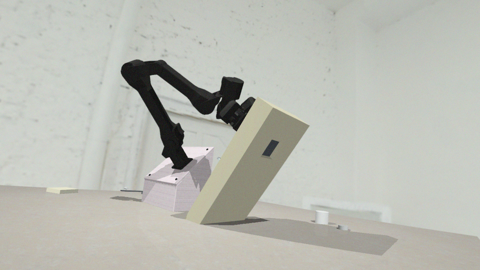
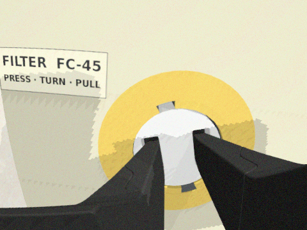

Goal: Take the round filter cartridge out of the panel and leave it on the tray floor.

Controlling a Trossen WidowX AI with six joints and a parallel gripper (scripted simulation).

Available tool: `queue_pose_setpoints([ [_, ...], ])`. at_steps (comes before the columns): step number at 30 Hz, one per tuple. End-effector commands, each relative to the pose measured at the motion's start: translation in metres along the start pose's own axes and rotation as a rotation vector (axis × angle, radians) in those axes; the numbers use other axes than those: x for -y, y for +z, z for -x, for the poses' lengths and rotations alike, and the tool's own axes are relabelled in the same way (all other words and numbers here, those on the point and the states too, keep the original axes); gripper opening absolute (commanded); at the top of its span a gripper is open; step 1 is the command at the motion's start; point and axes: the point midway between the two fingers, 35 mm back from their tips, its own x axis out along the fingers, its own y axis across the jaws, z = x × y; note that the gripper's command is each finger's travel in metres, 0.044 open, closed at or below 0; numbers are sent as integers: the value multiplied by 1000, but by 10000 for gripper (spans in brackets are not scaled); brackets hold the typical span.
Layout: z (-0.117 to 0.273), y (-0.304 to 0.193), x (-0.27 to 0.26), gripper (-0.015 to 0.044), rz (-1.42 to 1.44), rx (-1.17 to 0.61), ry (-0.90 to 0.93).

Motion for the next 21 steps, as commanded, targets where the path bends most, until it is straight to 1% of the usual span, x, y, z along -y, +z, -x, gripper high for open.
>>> queue_pose_setpoints([
  [1, -3, 0, 0, 0, -72, -2, 4],
  [21, -6, 0, 0, 0, -742, -4, 5],
])
